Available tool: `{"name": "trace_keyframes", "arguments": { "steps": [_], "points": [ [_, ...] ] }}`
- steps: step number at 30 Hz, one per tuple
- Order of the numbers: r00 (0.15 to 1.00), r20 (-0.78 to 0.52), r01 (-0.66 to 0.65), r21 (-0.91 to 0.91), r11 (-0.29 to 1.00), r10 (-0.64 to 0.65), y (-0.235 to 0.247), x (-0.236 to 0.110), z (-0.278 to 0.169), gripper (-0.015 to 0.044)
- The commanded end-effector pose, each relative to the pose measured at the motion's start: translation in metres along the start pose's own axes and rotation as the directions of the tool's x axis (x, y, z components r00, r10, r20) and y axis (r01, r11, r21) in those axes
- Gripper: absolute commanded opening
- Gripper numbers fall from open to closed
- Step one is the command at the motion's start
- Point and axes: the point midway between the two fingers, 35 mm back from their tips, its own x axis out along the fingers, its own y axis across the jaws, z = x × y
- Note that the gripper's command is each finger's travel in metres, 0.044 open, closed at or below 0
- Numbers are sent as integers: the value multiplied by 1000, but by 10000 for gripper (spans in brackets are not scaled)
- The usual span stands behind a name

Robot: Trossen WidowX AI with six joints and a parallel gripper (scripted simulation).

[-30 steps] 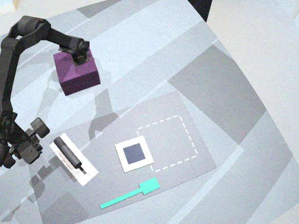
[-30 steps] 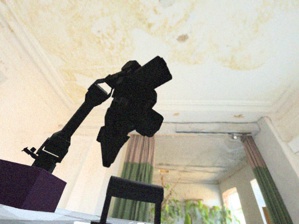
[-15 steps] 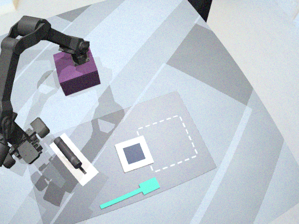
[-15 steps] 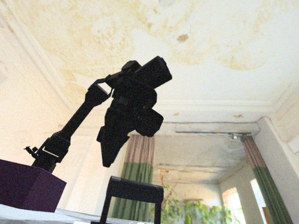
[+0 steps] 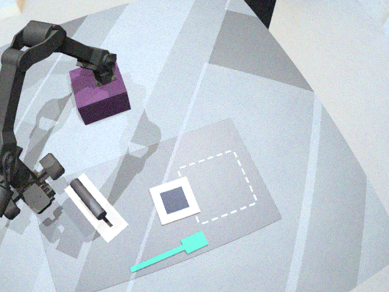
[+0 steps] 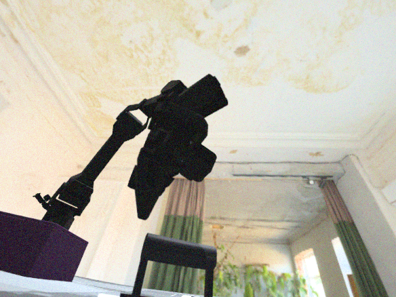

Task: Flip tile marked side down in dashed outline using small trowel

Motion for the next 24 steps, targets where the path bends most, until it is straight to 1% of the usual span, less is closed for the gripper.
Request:
{"name": "trace_keyframes", "arguments": {
  "steps": [1,4,10,12,14,15,18,24],
  "points": [
    [1000,0,0,0,1000,0,0,0,0,0],
    [1000,0,0,0,1000,0,0,0,0,0],
    [1000,0,0,1,1000,0,2,-1,2,153],
    [1000,2,-3,5,1000,3,17,-6,21,205],
    [1000,4,-8,13,1000,8,44,-14,47,258],
    [1000,5,-11,17,1000,11,57,-18,58,270],
    [1000,6,-17,25,1000,17,90,-27,82,270],
    [1000,6,-18,26,1000,17,93,-27,84,270]
  ]
}}
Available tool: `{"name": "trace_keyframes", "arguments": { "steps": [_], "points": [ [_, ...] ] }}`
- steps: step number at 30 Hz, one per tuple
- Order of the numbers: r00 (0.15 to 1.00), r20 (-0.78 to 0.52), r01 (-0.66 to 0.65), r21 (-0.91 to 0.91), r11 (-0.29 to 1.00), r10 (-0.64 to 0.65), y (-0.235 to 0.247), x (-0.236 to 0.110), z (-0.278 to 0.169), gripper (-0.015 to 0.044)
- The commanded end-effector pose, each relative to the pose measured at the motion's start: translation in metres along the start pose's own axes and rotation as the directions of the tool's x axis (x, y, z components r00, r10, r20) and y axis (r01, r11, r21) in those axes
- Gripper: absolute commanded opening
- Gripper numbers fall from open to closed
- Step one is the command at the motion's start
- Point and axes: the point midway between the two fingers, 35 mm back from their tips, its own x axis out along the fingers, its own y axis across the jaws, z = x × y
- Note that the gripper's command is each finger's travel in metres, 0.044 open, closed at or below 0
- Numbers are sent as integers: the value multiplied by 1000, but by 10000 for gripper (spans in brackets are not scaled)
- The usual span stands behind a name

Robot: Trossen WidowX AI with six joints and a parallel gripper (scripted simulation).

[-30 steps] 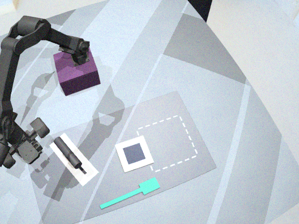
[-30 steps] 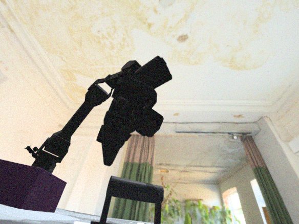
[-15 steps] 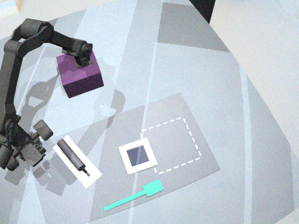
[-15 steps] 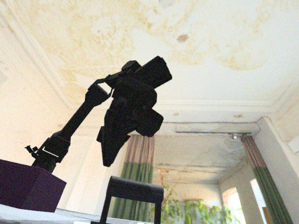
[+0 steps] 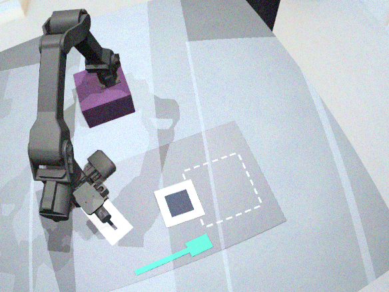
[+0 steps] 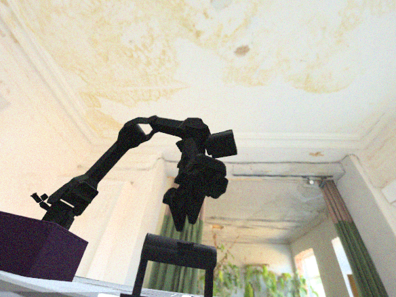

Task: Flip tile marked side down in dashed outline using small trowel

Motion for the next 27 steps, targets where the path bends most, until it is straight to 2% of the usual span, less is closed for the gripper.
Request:
{"name": "trace_keyframes", "arguments": {
  "steps": [1,27],
  "points": [
    [1000,-12,-10,24,1000,10,3,2,-4,270],
    [1000,-11,-10,24,1000,10,1,41,-2,270]
  ]
}}
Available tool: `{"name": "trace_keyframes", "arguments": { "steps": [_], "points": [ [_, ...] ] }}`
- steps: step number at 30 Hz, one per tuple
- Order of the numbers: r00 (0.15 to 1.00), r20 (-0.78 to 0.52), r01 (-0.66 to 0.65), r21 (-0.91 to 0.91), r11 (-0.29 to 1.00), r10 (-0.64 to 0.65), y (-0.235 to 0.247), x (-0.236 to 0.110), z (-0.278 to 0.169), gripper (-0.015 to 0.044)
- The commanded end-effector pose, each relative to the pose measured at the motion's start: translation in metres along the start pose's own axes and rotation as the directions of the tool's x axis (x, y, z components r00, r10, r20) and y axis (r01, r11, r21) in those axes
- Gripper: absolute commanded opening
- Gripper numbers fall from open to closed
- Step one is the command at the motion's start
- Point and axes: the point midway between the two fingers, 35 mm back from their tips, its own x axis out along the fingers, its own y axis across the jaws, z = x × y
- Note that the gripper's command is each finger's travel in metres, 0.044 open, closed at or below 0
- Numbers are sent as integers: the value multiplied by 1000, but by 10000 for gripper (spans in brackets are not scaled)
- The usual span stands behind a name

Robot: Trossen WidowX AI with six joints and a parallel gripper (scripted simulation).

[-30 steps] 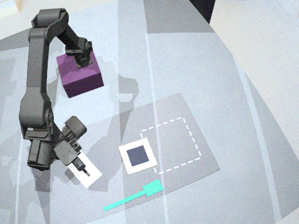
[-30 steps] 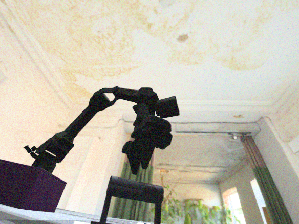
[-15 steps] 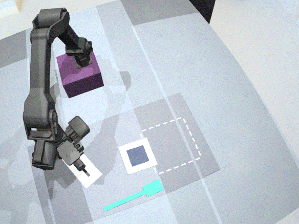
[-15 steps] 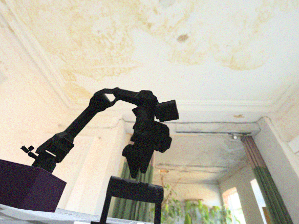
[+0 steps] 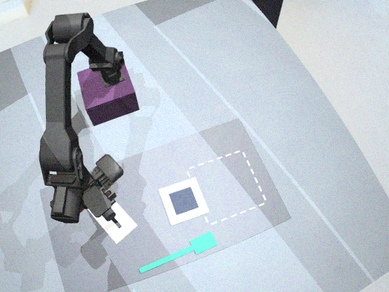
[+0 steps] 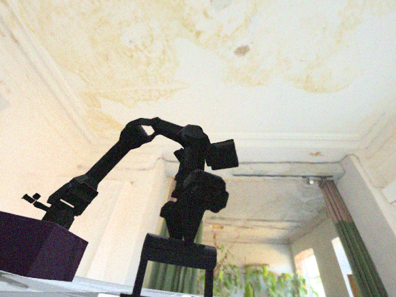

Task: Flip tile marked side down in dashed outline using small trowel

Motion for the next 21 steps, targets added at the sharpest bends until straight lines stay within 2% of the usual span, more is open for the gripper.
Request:
{"name": "trace_keyframes", "arguments": {
  "steps": [1,5,10,21],
  "points": [
    [1000,-7,-5,4,1000,5,1,10,-1,270],
    [1000,-7,-5,4,1000,5,1,14,-1,270],
    [1000,-7,-5,4,1000,5,1,14,-1,139],
    [1000,-7,-5,4,1000,5,1,14,-1,130]
  ]
}}
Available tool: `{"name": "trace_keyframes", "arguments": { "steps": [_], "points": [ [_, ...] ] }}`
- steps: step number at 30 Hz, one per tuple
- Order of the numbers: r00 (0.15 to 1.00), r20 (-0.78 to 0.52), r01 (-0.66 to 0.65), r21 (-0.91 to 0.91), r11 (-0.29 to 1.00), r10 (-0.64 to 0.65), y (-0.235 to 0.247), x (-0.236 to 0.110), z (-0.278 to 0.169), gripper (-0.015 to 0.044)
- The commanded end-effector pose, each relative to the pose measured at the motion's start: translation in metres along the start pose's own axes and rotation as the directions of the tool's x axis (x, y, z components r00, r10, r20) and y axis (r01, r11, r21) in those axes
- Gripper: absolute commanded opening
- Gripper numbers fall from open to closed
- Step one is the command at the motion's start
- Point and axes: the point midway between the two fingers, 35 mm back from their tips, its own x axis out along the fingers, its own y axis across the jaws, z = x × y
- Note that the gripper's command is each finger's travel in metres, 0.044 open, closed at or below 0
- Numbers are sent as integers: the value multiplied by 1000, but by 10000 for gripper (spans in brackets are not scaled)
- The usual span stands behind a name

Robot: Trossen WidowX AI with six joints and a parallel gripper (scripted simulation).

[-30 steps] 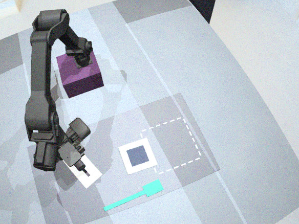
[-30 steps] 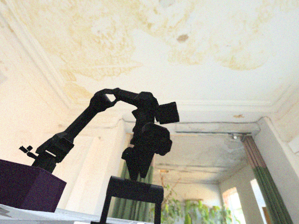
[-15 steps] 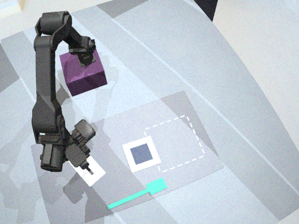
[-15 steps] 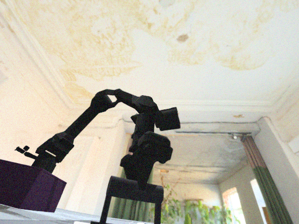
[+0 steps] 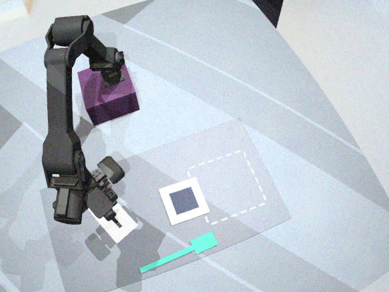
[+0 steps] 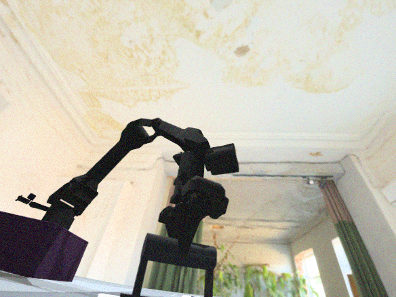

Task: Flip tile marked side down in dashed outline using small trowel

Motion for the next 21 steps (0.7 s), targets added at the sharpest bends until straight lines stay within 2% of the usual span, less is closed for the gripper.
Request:
{"name": "trace_keyframes", "arguments": {
  "steps": [1,12,21],
  "points": [
    [1000,0,0,3,1000,0,0,1,0,130],
    [1000,0,0,8,1000,0,0,1,0,130],
    [1000,1,0,255,967,0,0,1,0,130]
  ]
}}
